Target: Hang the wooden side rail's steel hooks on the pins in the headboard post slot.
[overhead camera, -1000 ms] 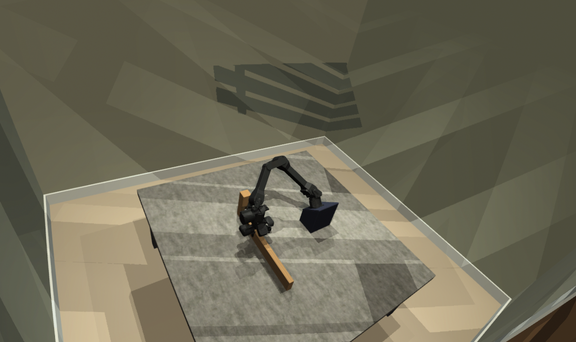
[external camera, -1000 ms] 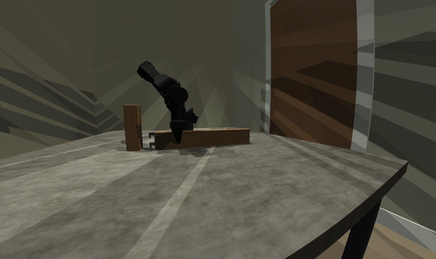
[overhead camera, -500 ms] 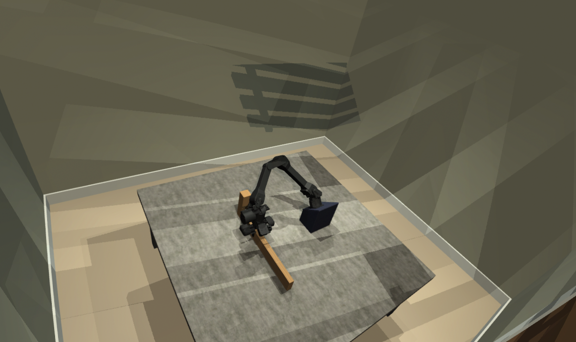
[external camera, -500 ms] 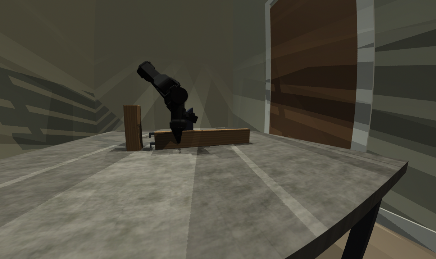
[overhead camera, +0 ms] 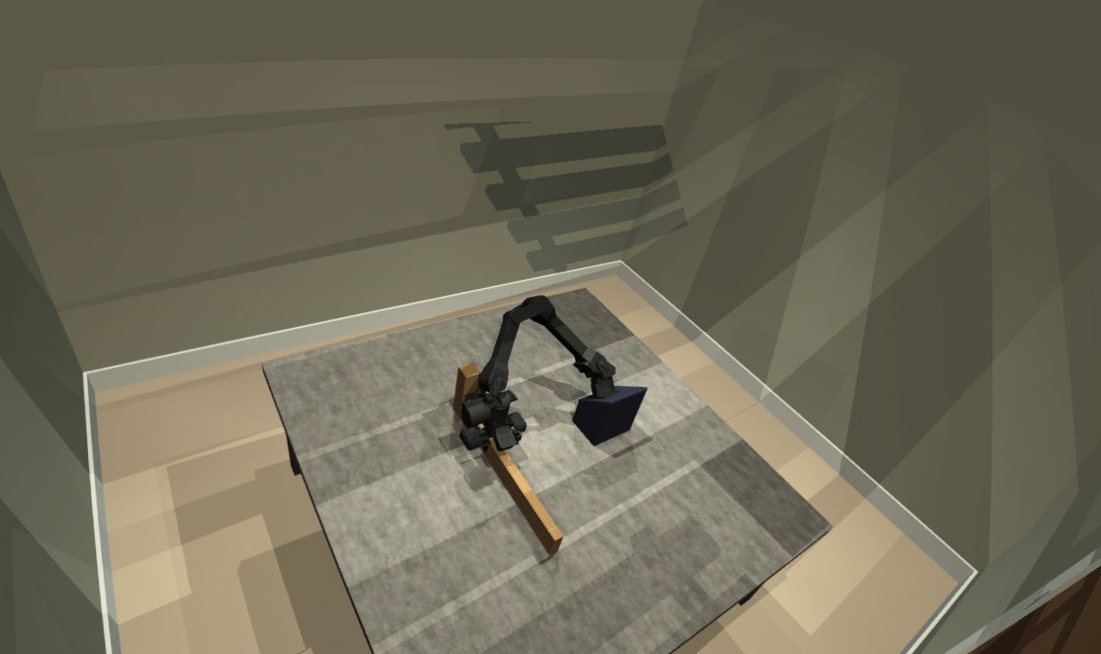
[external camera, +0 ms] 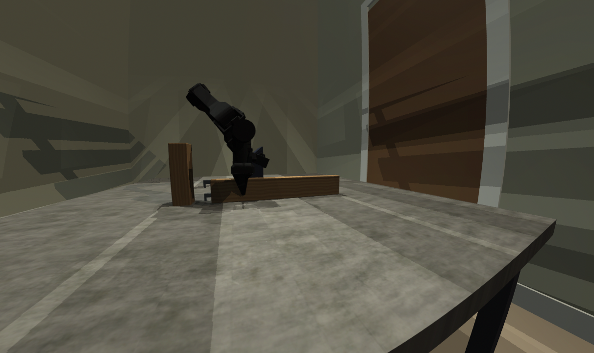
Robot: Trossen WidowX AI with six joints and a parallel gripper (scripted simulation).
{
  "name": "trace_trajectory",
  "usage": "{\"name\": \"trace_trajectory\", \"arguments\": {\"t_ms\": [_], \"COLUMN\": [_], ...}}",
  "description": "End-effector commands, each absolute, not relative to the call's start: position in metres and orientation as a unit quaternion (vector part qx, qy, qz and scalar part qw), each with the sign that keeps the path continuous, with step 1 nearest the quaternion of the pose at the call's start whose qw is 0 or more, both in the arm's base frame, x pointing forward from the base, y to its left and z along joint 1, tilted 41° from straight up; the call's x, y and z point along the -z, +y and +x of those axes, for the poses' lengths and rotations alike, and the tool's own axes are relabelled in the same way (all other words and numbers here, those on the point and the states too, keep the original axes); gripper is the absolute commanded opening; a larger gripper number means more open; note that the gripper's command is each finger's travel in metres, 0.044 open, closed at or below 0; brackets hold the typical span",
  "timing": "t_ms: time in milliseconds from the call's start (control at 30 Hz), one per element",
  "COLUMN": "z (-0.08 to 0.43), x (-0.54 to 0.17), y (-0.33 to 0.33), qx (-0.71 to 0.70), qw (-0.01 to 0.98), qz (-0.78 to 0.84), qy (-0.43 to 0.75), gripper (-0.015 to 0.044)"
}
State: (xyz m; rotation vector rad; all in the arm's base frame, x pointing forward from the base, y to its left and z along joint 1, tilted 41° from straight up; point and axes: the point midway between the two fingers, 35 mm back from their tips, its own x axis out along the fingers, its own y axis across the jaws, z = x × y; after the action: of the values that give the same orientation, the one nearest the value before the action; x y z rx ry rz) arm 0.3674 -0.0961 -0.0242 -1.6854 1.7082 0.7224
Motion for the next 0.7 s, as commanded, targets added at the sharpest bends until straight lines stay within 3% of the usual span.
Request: {"name": "trace_trajectory", "arguments": {"t_ms": [0, 667], "z": [0.3628, 0.3606], "x": [0.0247, 0.0244], "y": [-0.0955, -0.0961], "qx": [-0.278, -0.273], "qw": [0.307, 0.313], "qz": [-0.64, -0.639], "qy": [0.648, 0.648], "gripper": [0.0, 0.0]}}
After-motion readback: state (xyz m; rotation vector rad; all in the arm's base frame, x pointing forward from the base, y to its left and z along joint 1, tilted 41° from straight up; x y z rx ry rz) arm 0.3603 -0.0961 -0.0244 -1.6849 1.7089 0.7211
